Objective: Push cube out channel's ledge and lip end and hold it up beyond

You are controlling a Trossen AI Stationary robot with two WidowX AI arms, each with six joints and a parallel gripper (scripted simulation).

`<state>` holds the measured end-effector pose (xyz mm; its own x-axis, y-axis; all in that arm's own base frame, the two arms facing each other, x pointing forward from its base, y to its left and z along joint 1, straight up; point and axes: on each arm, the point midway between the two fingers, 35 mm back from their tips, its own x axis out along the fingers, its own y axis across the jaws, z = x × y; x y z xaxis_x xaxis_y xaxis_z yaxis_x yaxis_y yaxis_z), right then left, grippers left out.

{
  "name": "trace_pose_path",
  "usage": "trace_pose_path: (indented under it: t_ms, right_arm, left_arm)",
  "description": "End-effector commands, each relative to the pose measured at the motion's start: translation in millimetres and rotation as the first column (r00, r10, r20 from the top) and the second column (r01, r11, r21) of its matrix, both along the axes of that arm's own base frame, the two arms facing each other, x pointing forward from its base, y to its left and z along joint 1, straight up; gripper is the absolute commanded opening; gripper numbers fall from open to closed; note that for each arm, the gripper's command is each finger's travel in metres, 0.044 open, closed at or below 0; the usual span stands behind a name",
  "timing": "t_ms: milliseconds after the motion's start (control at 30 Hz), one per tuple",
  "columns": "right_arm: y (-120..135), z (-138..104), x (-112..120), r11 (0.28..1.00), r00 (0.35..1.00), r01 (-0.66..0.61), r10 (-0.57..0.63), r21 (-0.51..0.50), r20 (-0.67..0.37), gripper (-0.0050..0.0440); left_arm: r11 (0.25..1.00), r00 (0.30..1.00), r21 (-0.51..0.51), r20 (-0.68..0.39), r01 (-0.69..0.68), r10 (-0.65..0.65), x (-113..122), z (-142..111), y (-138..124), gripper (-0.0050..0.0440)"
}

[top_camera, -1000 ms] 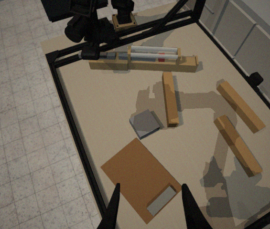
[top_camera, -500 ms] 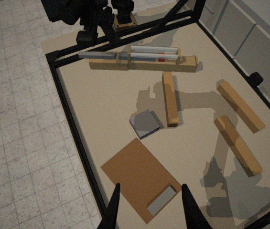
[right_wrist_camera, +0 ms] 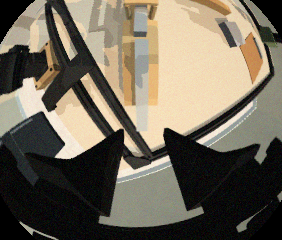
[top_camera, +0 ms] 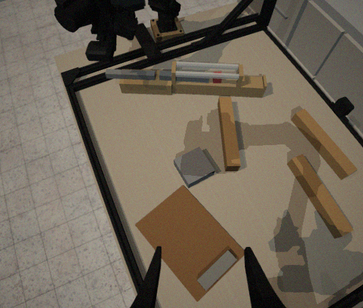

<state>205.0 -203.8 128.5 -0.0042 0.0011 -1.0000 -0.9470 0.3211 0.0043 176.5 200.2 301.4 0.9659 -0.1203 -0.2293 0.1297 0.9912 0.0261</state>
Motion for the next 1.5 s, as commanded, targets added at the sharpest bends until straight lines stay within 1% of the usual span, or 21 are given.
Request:
trace_pose_path:
  t_ms: [0,33,167,267,533,1467]
  right_arm:
    - [-22,0,-7,1.000,1.000,-0.006,0.006,-0.001,0.004,0.0200]
    - [-26,0,-9,1.000,1.000,-0.007,0.007,-0.001,0.004,0.0200]
    - [-27,-1,-9,1.000,1.000,-0.007,0.007,-0.001,0.004,0.0200]
    - [-27,-14,-9,1.000,1.000,-0.007,0.007,-0.001,0.004,0.0200]
    - [-28,-18,-9,1.000,1.000,-0.007,0.007,-0.001,0.004,0.0200]
    - [-29,-60,-8,1.000,1.000,-0.007,0.007,-0.001,0.004,0.0200]
  left_arm:
    - [1.000,1.000,0.000,0.004,0.000,0.000,0,1,0,0.0400]
    - [1.000,1.000,0.000,0.004,0.000,0.000,0,1,0,0.0400]
    - [1.000,1.000,0.000,0.004,0.000,0.000,0,1,0,0.0400]
    - [1.000,1.000,0.000,0.004,0.000,0.000,0,1,0,0.0400]
    - [1.000,1.000,0.000,0.004,0.000,0.000,0,1,0,0.0400]
    - [1.000,1.000,0.000,0.004,0.000,0.000,0,1,0,0.0400]
